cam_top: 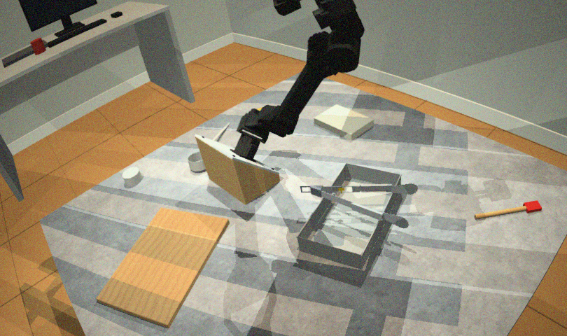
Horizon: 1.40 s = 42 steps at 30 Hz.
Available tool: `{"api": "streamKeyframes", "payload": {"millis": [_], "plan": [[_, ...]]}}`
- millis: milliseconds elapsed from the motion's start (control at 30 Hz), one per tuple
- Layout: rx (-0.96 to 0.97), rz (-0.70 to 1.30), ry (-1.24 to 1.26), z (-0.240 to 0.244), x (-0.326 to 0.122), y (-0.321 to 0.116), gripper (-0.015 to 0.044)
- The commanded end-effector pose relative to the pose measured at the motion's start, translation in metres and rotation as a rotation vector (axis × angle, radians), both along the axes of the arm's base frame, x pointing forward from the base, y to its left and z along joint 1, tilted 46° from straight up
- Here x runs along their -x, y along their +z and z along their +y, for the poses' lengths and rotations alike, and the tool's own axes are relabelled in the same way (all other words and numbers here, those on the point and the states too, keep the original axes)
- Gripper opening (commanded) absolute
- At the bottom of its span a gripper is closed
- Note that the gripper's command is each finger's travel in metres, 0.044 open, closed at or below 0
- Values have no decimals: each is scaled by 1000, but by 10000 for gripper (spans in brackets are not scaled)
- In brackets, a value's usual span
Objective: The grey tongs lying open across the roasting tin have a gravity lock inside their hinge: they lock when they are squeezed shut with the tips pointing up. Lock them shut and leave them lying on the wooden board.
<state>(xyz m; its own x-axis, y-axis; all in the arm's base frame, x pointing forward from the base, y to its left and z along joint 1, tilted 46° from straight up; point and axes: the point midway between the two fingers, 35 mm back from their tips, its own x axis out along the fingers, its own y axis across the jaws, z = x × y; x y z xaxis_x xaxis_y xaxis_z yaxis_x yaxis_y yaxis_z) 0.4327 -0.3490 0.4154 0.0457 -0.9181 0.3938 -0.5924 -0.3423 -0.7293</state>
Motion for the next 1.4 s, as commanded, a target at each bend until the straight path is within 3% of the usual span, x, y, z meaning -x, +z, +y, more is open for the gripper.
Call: {"api": "streamKeyframes", "payload": {"millis": [0, 733, 933, 1367], "plan": [[0, 0, 0, 0, 0, 0, 426], [179, -278, -53, -11, 106, 94, 440], [284, -408, -104, -11, 169, 133, 440], [517, -506, -147, 25, 256, 190, 440]]}}
